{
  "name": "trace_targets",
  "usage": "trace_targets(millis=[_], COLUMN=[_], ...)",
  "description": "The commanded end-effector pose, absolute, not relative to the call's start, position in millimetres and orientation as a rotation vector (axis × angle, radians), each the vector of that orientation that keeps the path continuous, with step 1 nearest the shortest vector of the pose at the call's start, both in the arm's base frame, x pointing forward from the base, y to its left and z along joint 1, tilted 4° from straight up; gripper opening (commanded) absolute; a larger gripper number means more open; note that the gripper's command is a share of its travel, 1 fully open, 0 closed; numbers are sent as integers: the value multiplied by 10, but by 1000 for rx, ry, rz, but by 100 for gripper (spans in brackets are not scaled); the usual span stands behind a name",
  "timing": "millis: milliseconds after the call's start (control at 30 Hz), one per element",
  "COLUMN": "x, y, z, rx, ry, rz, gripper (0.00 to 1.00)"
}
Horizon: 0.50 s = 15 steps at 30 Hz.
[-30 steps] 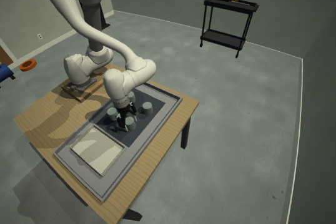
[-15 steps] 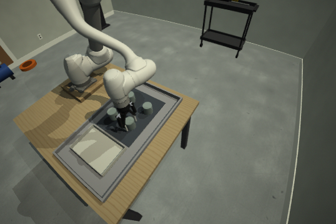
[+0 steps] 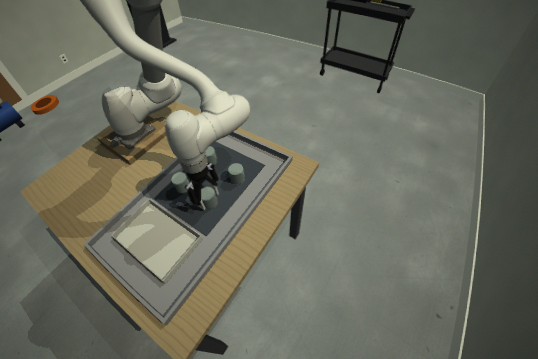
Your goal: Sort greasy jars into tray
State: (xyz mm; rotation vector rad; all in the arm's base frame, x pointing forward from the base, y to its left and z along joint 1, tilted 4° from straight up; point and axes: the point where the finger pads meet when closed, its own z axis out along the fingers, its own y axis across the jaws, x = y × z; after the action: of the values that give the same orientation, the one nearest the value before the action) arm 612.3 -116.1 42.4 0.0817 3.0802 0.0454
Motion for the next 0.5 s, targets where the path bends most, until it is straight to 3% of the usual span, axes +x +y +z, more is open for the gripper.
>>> trace_targets(millis=[0, 467], x=[6123, 6123], y=[-1161, -1161], z=[425, 425], rx=[82, 82], ry=[3080, 3080], rz=[46, 46], gripper=[51, 48])
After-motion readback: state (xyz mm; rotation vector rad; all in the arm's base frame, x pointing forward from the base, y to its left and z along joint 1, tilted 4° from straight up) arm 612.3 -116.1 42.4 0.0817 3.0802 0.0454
